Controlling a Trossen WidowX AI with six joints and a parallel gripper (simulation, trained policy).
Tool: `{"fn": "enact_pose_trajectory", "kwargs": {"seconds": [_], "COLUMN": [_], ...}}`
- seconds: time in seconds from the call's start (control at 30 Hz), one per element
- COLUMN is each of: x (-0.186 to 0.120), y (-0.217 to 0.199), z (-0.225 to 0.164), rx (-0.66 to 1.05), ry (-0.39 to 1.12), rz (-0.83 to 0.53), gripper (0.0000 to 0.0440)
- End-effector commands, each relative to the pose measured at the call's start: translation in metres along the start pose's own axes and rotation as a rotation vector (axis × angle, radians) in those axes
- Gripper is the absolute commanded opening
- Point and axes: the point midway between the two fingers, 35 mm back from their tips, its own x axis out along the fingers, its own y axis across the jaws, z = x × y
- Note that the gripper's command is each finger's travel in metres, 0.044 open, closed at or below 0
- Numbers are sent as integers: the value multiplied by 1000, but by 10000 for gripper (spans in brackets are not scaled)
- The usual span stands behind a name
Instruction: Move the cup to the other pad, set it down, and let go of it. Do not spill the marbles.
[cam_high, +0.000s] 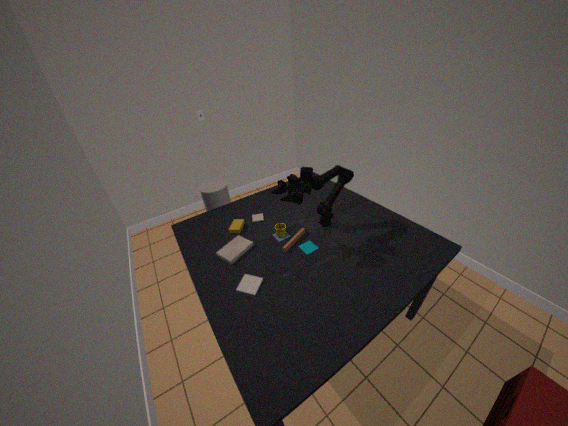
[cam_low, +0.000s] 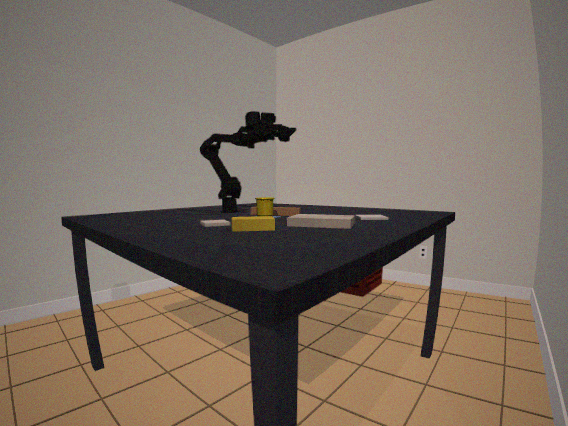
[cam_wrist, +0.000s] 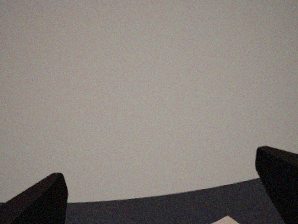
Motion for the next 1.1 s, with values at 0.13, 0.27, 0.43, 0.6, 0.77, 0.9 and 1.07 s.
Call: {"fn": "enact_pose_trajectory", "kwargs": {"seconds": [0.13, 0.27, 0.43, 0.6, 0.77, 0.9, 1.07], "x": [1, 2, 4, 6, 9, 10, 11], "y": [1, 4, 12, 22, 31, 39, 47], "z": [-5, -10, -18, -25, -31, -35, -41], "rx": [32, 63, 107, 159, 209, 246, 287], "ry": [41, 85, 156, 232, 310, 374, 455], "rz": [-8, -6, 5, 25, 39, 45, 44], "gripper": [269, 164, 88, 87, 107, 119, 118]}}
